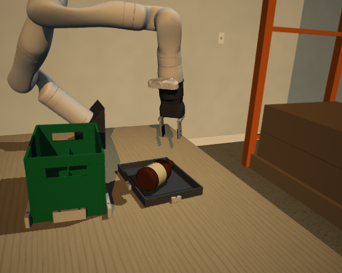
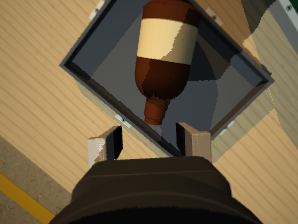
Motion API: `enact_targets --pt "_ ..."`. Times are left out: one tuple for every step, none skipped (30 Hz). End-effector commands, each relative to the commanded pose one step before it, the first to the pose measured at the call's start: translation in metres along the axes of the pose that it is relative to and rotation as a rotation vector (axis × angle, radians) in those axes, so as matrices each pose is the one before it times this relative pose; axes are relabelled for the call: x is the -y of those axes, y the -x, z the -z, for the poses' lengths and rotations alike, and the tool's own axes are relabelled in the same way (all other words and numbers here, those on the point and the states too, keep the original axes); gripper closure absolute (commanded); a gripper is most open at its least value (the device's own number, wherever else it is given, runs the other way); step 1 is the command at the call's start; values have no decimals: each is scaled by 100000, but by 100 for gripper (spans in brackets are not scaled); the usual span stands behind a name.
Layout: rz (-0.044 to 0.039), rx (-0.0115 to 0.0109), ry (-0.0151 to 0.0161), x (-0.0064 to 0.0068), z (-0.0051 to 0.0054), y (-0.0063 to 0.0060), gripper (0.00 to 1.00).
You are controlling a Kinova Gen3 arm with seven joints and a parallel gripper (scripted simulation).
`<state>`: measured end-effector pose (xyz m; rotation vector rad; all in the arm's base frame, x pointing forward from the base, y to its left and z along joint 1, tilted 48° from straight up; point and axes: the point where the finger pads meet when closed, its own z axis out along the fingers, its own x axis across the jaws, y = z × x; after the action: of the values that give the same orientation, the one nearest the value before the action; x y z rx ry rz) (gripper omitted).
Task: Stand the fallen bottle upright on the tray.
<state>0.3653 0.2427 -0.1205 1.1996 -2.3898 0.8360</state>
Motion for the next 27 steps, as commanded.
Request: enact_targets --pt "-3027 -601 -6822 -1207 1286 321 0" --pt "0 0 0 0 0 0 0" --pt "0 0 0 0 0 0 0" --pt "0 0 0 0 0 0 0" --pt "0 0 0 0 0 0 0" --pt "0 0 0 0 0 0 0" --pt "0 0 0 0 0 0 0" --pt "0 0 0 0 0 0 0" --pt "0 0 0 0 0 0 0" --pt "0 0 0 0 0 0 0" --pt "0 0 0 0 0 0 0" --pt "-2463 -432 -1880 146 284 -123 0" --pt "0 0 0 0 0 0 0" --pt "0 0 0 0 0 0 0" --pt "0 0 0 0 0 0 0" --pt "0 0 0 0 0 0 0" --pt "0 0 0 0 0 0 0" --pt "0 0 0 0 0 0 0" --pt "-2287 -338 -1743 137 275 -111 0" --pt "0 0 0 0 0 0 0" --pt "0 0 0 0 0 0 0" --pt "0 0 0 0 0 0 0" --pt "0 0 0 0 0 0 0" --pt "0 0 0 0 0 0 0" --pt "-2104 -257 -1598 126 262 -100 0" --pt "0 0 0 0 0 0 0" --pt "0 0 0 0 0 0 0"
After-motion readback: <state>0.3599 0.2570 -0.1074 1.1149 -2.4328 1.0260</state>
